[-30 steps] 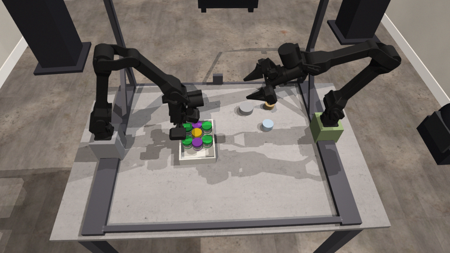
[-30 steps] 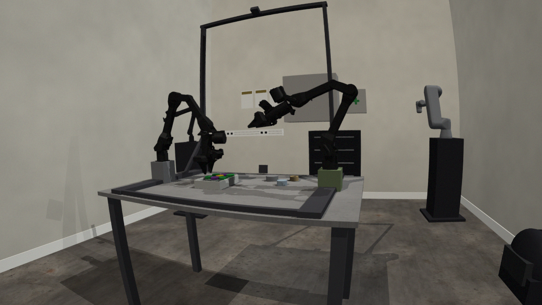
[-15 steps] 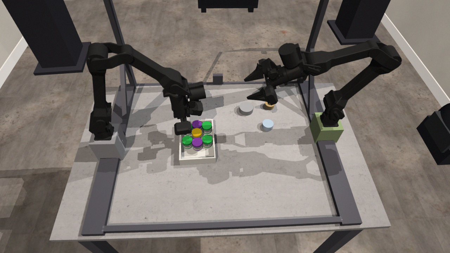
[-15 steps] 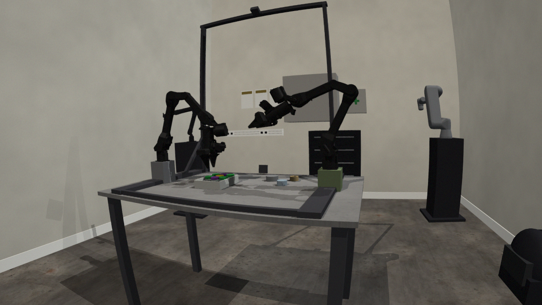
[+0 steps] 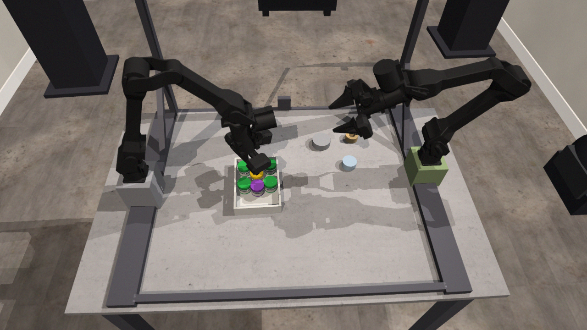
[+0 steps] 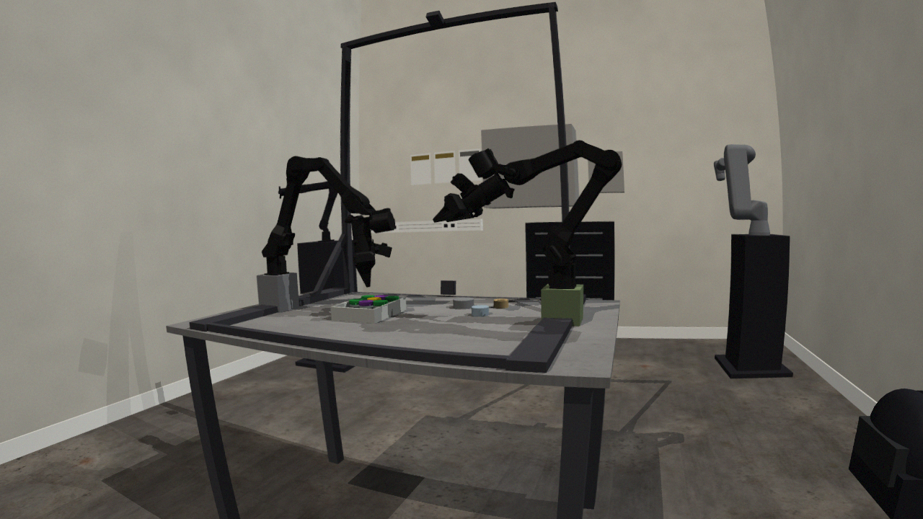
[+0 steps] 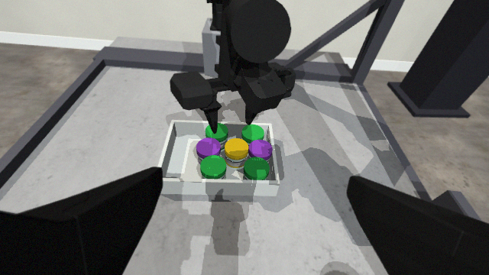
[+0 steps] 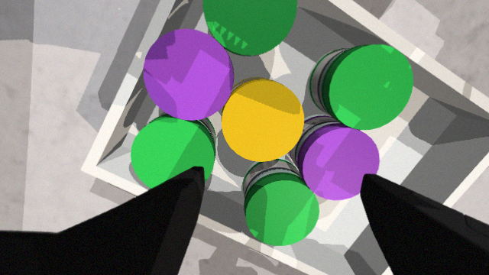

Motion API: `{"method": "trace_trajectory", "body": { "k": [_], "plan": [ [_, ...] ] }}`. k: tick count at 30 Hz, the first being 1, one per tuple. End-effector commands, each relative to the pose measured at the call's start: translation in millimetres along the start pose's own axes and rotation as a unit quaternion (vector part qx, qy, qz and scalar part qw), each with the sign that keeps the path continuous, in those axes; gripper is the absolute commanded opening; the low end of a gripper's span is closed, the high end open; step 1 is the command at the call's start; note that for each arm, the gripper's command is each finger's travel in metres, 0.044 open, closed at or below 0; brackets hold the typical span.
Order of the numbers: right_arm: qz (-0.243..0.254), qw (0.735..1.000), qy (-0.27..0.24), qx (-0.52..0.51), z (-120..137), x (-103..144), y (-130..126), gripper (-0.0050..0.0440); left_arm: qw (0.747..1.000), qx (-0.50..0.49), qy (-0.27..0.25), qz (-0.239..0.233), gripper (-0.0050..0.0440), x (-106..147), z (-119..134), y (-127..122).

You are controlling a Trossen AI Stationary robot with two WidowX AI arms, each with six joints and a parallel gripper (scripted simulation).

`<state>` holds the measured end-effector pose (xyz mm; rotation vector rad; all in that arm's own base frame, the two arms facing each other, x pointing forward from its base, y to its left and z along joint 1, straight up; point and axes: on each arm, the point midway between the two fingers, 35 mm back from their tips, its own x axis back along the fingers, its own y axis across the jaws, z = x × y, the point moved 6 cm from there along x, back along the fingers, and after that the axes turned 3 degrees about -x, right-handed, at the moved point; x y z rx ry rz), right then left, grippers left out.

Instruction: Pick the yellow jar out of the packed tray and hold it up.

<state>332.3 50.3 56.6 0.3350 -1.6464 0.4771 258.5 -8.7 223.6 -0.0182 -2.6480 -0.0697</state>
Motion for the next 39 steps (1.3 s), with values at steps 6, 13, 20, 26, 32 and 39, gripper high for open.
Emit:
{"method": "trace_trajectory", "body": {
  "k": [6,13,20,26,32,39],
  "plan": [
    [0.0,0.986,0.004,0.169,-14.1,2.5,-9.4,0.0318,1.0,0.001,-0.006,0.001,0.044,12.0,4.2,-1.6],
    [-0.007,0.959,0.014,0.283,-19.0,-0.7,-12.1,0.0318,1.0,0.001,-0.009,0.001,0.044,13.1,2.3,-1.5],
    [-0.024,0.911,0.019,0.411,-24.8,-4.8,-14.1,0.0318,1.0,0.0,-0.01,0.001,0.044,12.1,0.5,-1.2],
    [-0.042,0.884,0.013,0.465,-27.4,-6.3,-12.4,0.0318,1.0,0.0,-0.01,0.001,0.044,12.1,0.5,-1.2],
    [-0.069,0.862,0.005,0.502,-24.2,-13.0,-6.3,0.0318,1.0,0.0,-0.01,0.001,0.044,12.1,0.5,-1.2],
    [-0.073,0.862,0.007,0.502,-18.6,-47.4,-1.1,0.029,1.0,0.0,-0.01,0.001,0.044,12.1,0.5,-1.2]
  ]
}}
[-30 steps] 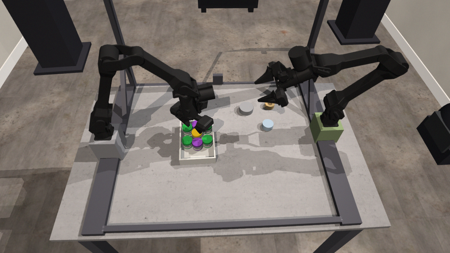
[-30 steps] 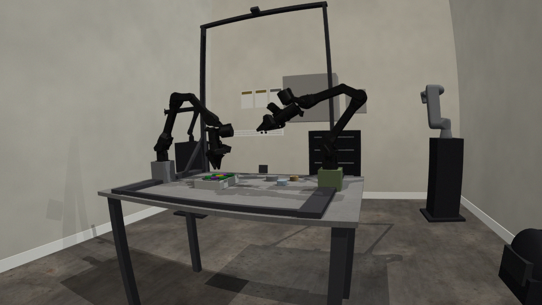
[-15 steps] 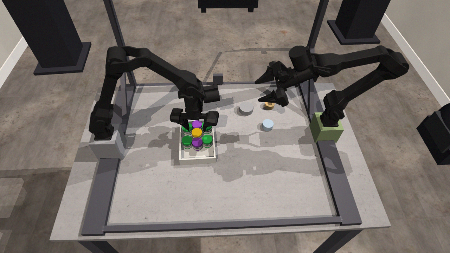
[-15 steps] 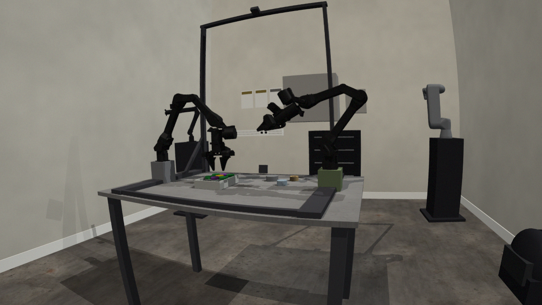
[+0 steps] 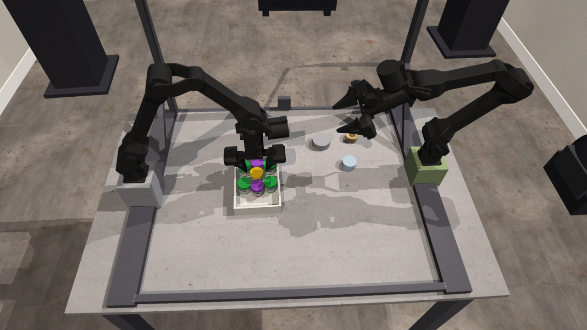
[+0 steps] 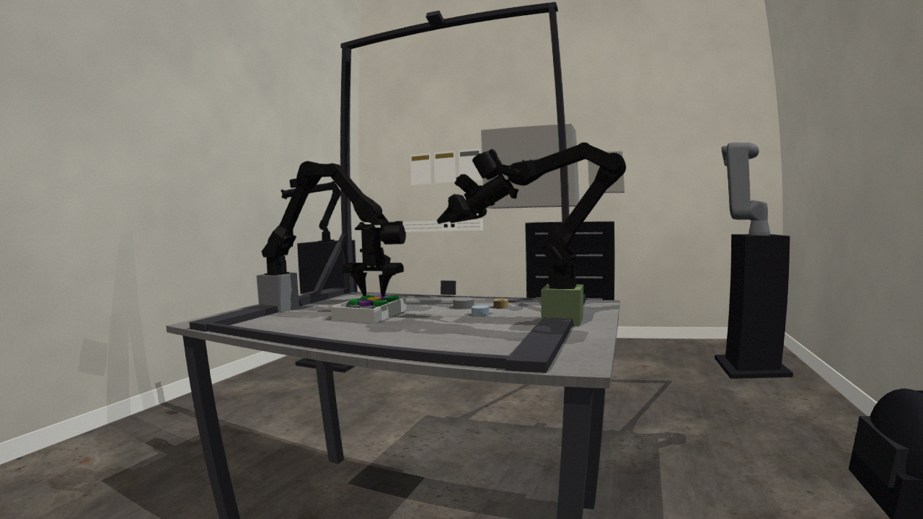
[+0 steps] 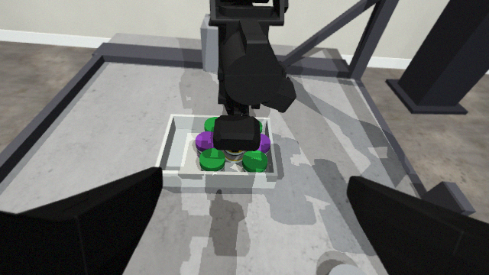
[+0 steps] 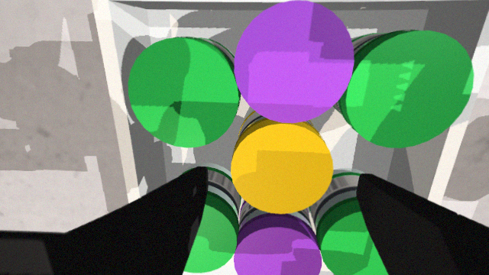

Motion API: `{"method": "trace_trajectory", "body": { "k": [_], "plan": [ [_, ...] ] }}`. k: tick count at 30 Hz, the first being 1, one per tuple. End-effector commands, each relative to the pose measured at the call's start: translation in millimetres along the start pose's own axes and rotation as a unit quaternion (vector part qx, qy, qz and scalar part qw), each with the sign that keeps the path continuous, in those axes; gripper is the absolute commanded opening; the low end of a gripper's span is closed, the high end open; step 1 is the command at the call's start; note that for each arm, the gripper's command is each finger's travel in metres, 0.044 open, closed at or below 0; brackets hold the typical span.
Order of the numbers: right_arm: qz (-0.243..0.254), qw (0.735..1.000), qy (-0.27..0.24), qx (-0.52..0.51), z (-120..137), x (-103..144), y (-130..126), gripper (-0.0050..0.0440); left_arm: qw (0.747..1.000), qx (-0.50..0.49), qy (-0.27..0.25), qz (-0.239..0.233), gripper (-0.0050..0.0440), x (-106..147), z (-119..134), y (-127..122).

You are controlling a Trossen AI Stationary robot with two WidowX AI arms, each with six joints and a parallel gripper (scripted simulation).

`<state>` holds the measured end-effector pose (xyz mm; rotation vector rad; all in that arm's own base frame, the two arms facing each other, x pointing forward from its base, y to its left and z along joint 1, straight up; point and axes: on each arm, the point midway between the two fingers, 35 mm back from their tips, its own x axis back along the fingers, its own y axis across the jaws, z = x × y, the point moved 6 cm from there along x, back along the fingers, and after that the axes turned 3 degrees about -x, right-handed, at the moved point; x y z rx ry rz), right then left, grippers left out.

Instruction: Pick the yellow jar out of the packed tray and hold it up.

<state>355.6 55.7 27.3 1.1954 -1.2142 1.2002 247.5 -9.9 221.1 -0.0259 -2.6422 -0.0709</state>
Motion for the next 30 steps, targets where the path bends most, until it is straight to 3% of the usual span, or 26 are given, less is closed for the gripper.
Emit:
{"method": "trace_trajectory", "body": {
  "k": [1,11,21,26,30],
  "plan": [
    [-0.001,1.0,-0.004,0.005,-0.1,-15.8,0.4,0.029,1.0,0.001,-0.012,-0.002,0.044,3.7,-6.8,0.5],
    [0.005,1.0,-0.003,0.003,-0.8,-26.0,-6.9,0.0248,1.0,0.001,-0.012,-0.002,0.044,3.7,-6.8,0.5],
    [0.014,1.0,-0.005,0.003,-1.1,-19.3,-7.1,0.0201,1.0,0.001,-0.012,-0.002,0.044,3.7,-6.8,0.5],
    [0.015,1.0,-0.005,0.003,-0.7,-17.6,-4.3,0.0081,1.0,0.001,-0.012,-0.002,0.044,3.7,-6.8,0.5],
    [0.022,1.0,-0.006,0.003,-1.5,-1.4,-9.1,0.0,1.0,0.001,-0.012,-0.002,0.044,3.7,-6.8,0.5]
  ]
}}
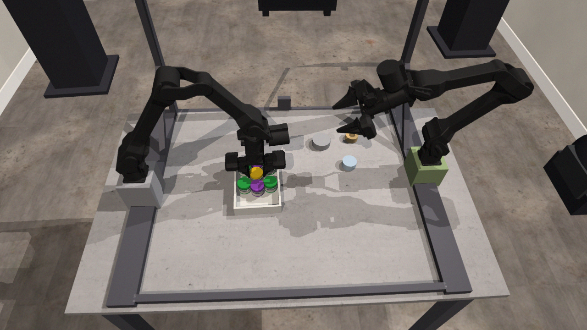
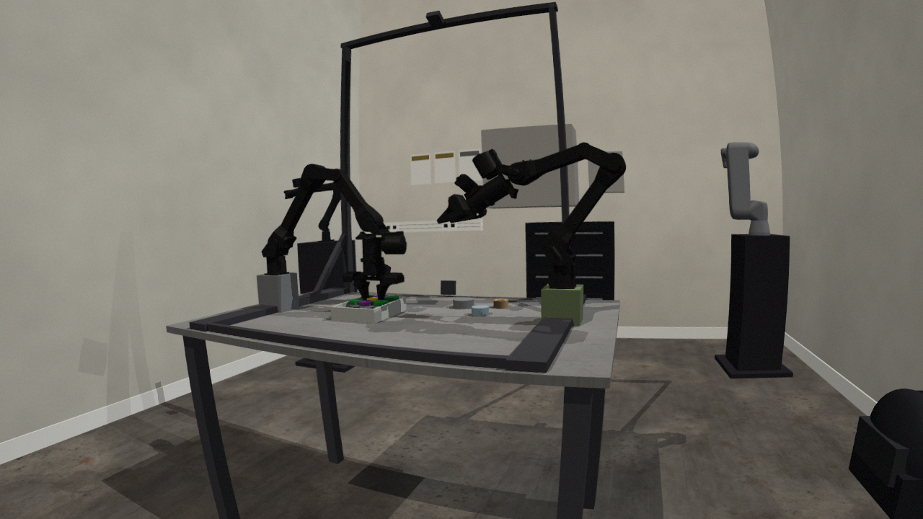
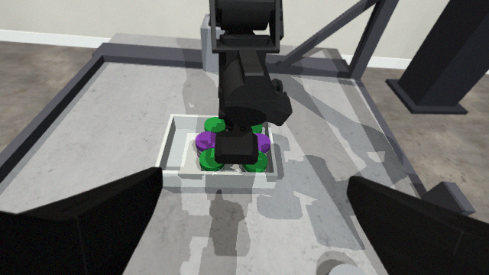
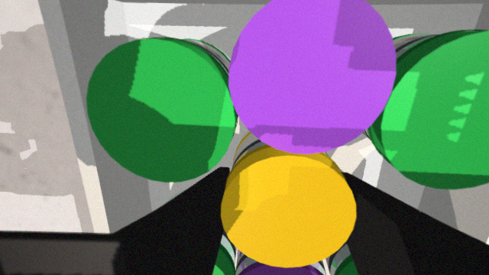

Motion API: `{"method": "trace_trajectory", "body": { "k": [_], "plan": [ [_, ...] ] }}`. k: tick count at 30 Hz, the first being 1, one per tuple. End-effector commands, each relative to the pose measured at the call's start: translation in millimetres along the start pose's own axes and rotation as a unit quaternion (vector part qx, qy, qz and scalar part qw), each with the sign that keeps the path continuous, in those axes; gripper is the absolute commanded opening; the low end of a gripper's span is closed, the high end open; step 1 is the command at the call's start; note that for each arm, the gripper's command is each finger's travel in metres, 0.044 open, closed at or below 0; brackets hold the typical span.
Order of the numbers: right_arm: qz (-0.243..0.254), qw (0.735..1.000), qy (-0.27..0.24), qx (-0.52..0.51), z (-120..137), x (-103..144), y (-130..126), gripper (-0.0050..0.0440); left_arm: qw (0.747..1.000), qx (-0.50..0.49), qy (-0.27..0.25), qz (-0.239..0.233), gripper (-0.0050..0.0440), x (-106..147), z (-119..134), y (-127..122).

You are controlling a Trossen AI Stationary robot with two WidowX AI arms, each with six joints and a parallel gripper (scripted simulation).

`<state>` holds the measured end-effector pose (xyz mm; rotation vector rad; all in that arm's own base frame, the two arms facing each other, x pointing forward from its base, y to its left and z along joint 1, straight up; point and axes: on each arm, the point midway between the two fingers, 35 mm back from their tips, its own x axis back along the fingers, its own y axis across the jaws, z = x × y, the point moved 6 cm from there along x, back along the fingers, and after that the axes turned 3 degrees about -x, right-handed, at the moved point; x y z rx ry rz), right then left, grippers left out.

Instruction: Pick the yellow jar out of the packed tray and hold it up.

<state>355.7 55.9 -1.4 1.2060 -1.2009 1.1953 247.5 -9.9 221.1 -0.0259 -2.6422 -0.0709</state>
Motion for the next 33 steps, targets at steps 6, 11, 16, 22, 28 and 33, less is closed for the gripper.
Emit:
{"method": "trace_trajectory", "body": {
  "k": [6,11,16,22,28,33],
  "plan": [
    [0.029,1.0,-0.006,0.0,-0.8,63.5,-7.2,-0.0002,1.0,0.001,-0.012,-0.002,0.044,3.7,-6.8,0.5],
    [0.029,1.0,-0.006,0.0,-0.2,117.8,-3.9,-0.0004,1.0,0.001,-0.012,-0.002,0.044,3.7,-6.8,0.5],
    [0.029,1.0,-0.006,0.0,0.1,148.1,-2.0,-0.002,1.0,0.001,-0.012,-0.002,0.044,3.7,-6.8,0.5],
    [0.022,1.0,-0.005,0.0,0.0,143.9,-2.6,-0.005,1.0,0.001,-0.012,-0.002,0.044,3.7,-6.8,0.5],
    [0.022,1.0,-0.005,0.0,0.0,143.9,-2.6,-0.005,1.0,0.001,-0.012,-0.002,0.044,3.7,-6.8,0.5],
    [0.022,1.0,-0.005,0.0,0.0,143.9,-2.7,-0.005,1.0,0.001,-0.012,-0.002,0.044,3.7,-6.8,0.5]
  ]
}}
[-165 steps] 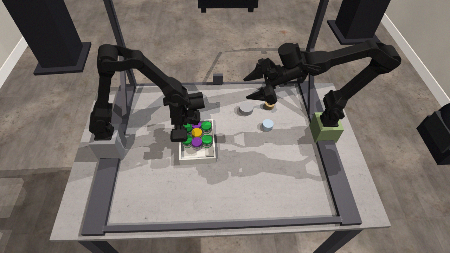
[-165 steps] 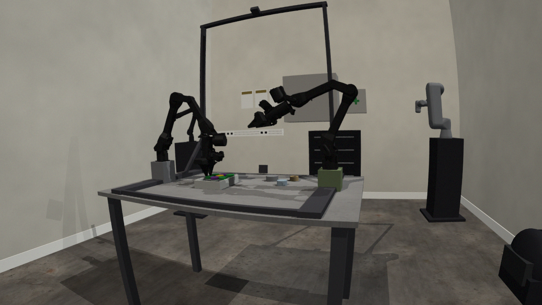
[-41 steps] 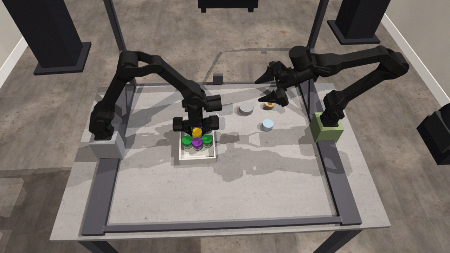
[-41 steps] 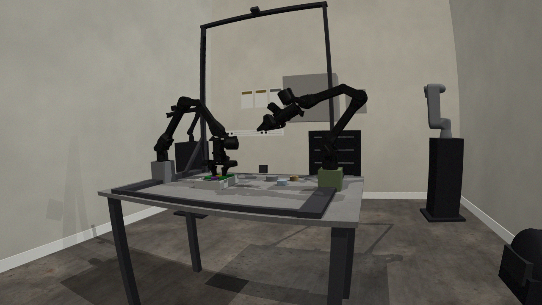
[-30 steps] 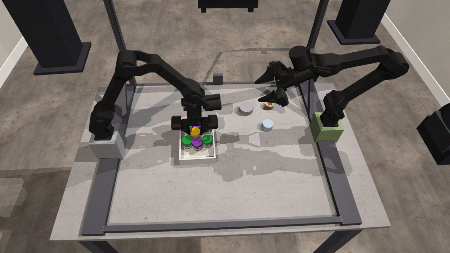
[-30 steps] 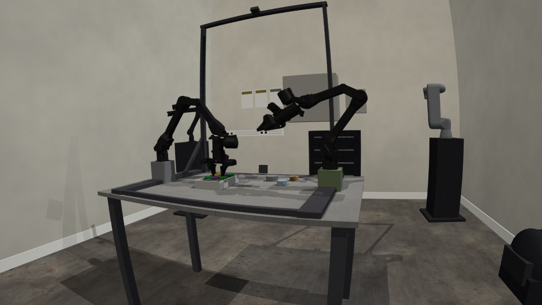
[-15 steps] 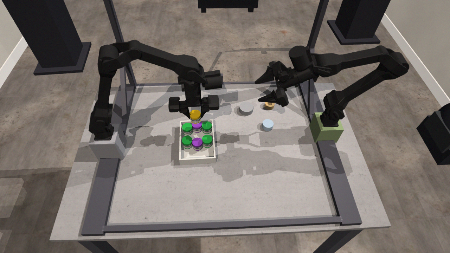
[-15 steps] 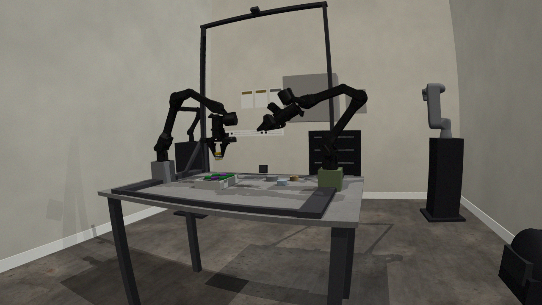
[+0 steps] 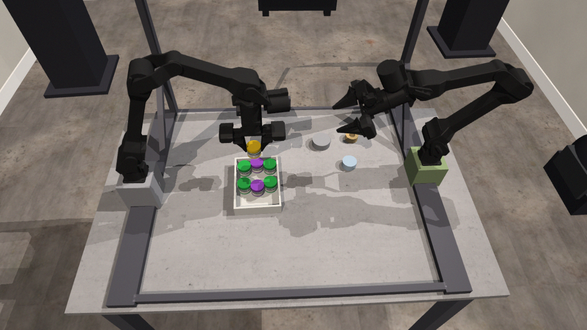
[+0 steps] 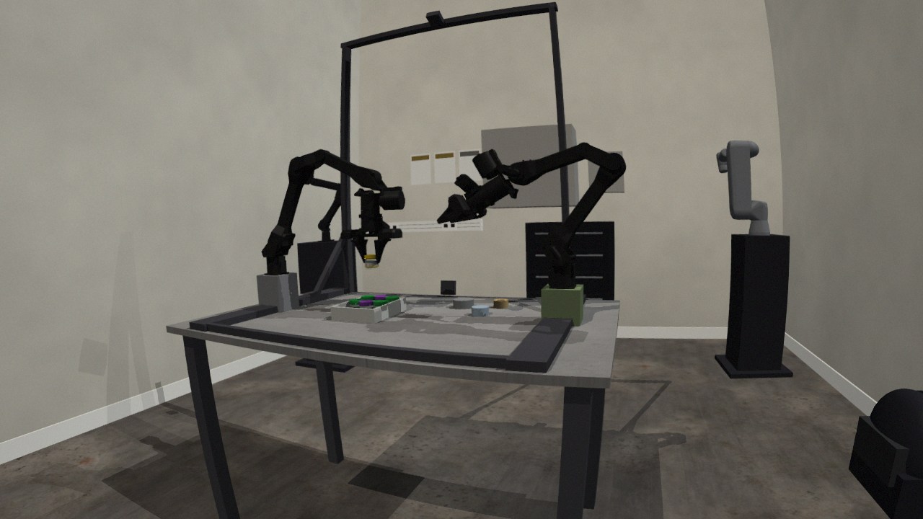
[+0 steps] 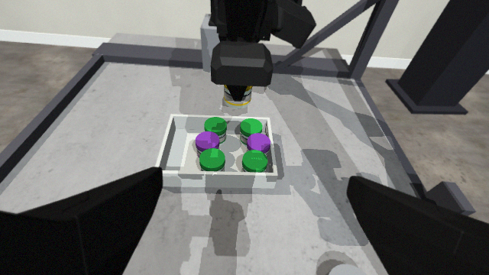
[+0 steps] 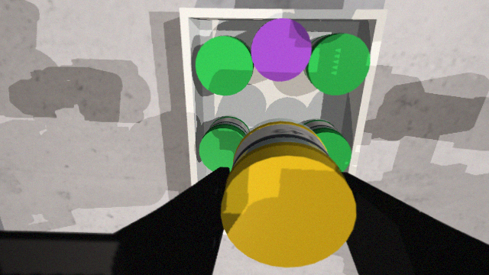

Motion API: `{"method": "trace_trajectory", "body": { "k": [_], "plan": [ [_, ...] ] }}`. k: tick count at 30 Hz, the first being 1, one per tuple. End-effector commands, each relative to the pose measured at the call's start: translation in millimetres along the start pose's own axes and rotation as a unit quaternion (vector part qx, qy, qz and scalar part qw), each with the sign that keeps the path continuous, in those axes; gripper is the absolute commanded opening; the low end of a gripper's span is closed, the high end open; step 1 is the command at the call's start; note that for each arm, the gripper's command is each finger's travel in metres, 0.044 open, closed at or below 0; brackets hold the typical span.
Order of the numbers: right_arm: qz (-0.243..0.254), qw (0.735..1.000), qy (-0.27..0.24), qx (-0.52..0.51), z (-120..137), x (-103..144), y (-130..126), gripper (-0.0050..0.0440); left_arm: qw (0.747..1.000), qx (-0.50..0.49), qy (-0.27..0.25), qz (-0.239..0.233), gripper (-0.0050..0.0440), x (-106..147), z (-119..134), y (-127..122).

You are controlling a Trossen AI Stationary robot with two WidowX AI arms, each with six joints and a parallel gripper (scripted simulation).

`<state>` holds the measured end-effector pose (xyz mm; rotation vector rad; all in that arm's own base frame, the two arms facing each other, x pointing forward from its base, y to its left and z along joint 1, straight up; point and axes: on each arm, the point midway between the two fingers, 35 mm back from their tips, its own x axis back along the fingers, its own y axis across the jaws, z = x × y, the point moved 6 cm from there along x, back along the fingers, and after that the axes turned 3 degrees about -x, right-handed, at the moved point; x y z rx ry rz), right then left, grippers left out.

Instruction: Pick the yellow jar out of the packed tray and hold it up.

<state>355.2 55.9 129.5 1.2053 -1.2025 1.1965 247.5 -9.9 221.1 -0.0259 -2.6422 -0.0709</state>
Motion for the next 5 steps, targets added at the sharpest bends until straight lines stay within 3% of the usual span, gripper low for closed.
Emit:
{"method": "trace_trajectory", "body": {
  "k": [1,5],
  "plan": [
    [0.021,1.0,-0.005,0.0,-0.6,13.0,-5.0,-0.005,1.0,0.001,-0.012,-0.002,0.044,3.7,-6.8,0.5],
    [0.022,1.0,-0.005,0.0,-0.7,13.0,-5.0,-0.005,1.0,0.001,-0.012,-0.002,0.044,3.7,-6.8,0.5]
  ]
}}
